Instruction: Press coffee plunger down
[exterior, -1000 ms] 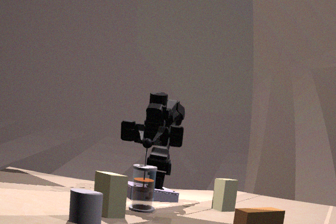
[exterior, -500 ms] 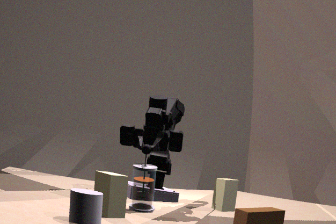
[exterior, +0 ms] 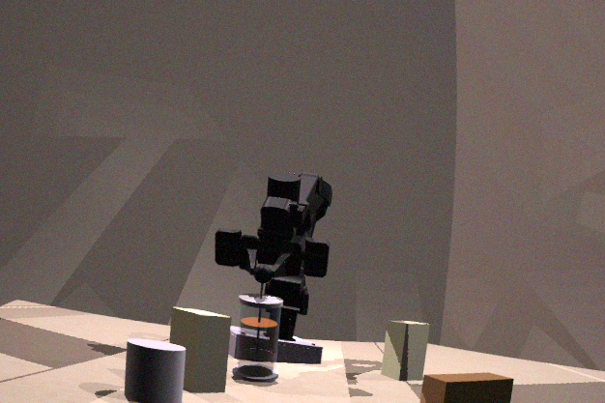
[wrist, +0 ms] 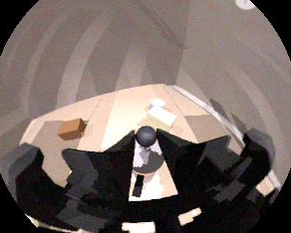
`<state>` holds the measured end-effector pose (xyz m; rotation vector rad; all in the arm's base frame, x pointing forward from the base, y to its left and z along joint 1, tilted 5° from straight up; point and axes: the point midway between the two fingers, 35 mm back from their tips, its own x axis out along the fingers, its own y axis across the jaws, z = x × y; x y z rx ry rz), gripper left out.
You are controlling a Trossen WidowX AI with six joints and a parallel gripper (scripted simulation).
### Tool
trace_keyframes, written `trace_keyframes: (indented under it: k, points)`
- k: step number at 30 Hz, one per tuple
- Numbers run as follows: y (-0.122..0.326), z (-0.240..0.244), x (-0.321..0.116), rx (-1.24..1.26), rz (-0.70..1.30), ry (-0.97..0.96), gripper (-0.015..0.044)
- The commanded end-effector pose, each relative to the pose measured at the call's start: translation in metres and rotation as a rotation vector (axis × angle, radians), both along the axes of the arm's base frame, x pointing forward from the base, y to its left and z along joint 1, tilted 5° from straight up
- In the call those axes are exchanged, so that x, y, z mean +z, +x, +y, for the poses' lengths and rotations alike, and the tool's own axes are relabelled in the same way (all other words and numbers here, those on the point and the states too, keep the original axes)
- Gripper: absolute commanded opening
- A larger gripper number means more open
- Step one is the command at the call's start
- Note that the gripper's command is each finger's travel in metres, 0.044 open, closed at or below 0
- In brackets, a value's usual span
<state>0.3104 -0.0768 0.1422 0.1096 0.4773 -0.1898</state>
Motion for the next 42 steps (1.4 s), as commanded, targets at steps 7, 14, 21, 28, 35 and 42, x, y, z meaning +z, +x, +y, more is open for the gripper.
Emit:
trace_keyframes:
  k: [7,14,21,28,35,42]
  points:
    - [-0.0001,0.0008,-0.0133,-0.003,0.043,0.022,0.0116]
    - [0.0010,0.0005,-0.0130,-0.003,0.043,0.022,0.0116]
    - [0.0021,0.0002,-0.0127,-0.003,0.043,0.022,0.0116]
    - [0.0031,-0.0001,-0.0125,-0.003,0.043,0.022,0.0116]
    - [0.0040,-0.0003,-0.0124,-0.003,0.042,0.022,0.0116]
    - [0.0049,-0.0005,-0.0119,-0.003,0.042,0.022,0.0116]
